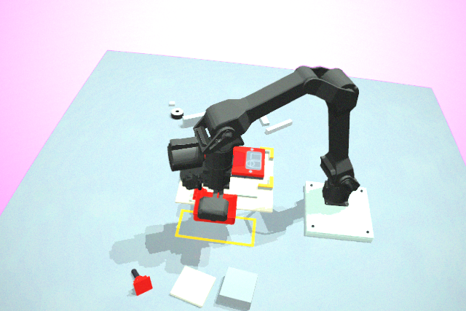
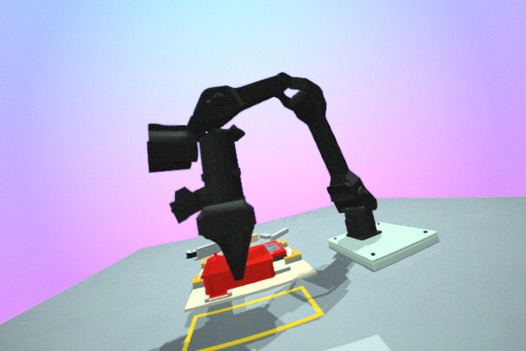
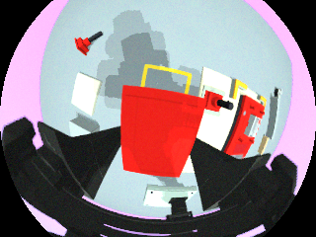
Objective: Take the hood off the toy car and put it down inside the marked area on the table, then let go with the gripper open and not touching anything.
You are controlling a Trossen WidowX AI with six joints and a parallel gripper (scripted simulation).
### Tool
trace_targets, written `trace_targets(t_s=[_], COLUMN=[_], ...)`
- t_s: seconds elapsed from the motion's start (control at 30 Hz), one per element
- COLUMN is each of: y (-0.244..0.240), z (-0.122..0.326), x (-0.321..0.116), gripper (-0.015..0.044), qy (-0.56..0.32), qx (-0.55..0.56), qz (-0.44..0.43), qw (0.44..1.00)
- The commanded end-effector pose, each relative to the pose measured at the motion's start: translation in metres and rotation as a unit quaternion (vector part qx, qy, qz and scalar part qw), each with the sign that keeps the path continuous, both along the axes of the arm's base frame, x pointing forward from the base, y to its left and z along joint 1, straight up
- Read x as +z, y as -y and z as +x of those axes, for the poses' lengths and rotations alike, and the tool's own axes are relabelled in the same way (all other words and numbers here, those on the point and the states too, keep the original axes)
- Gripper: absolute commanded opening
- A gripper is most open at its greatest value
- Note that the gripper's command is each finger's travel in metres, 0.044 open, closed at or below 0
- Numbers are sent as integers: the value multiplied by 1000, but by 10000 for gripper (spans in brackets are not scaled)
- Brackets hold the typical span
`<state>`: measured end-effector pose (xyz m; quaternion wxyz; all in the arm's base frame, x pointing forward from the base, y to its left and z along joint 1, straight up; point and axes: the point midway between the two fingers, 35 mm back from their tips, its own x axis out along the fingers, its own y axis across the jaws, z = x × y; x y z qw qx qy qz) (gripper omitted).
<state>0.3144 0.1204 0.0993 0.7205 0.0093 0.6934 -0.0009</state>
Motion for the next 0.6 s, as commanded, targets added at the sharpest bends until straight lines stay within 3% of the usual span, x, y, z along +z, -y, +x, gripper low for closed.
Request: trace_targets(t_s=[0.0,0.57], y=[0,0], z=[-2,-2], x=[-6,-20], gripper=[0,0], qy=[-4,-4], qx=[-2,-2], qz=[0,0], qw=[1000,1000])
